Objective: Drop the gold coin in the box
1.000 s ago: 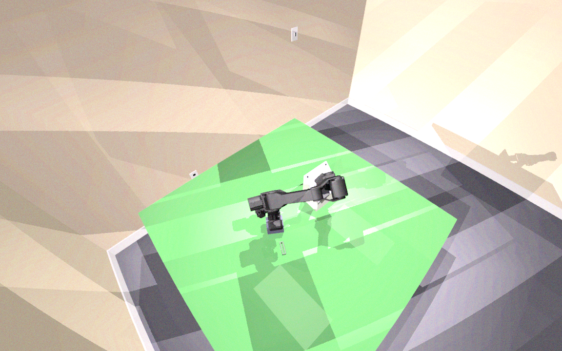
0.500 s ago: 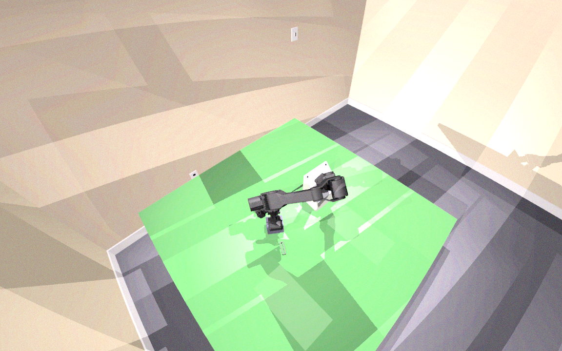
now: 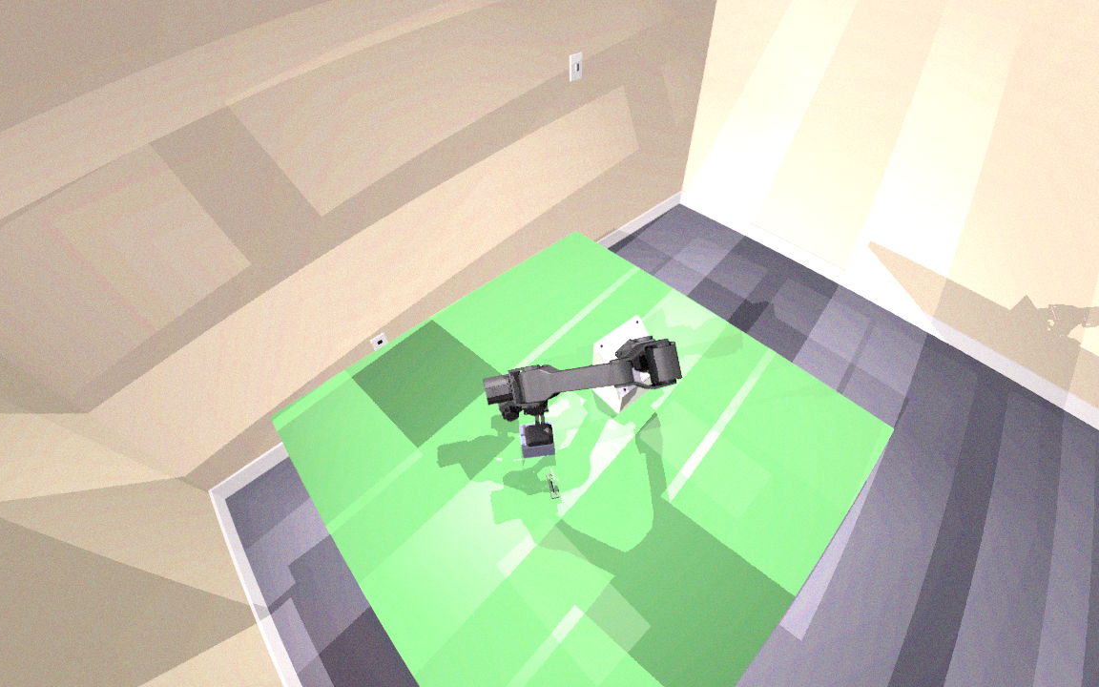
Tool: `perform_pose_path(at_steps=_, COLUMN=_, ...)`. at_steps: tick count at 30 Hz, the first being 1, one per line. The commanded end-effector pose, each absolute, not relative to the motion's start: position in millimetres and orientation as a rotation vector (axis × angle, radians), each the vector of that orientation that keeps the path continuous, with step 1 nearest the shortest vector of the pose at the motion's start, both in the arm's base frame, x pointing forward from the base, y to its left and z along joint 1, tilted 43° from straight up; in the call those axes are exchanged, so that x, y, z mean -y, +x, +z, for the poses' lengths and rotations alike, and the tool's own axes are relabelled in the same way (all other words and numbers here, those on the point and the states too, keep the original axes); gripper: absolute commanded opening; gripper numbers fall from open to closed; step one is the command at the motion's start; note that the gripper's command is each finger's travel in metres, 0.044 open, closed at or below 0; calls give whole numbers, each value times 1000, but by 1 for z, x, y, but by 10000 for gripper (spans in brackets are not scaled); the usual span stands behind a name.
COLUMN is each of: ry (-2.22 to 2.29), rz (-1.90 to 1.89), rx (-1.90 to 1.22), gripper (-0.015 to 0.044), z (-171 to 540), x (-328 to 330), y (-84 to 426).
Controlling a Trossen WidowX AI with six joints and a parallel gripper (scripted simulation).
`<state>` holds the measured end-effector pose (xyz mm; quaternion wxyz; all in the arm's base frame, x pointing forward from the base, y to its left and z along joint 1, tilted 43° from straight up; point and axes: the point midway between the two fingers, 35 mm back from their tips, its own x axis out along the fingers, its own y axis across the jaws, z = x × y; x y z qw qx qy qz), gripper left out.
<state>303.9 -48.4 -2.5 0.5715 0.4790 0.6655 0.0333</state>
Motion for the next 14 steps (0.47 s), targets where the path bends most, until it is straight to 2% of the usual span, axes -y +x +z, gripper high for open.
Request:
perform_pose_path(at_steps=1, ry=1121, rz=75, rx=-1546, gripper=440, z=22, x=71, y=300)
perform_pose_path(at_steps=14, ry=1122, rz=75, rx=-1546, gripper=440, z=24, x=73, y=299)
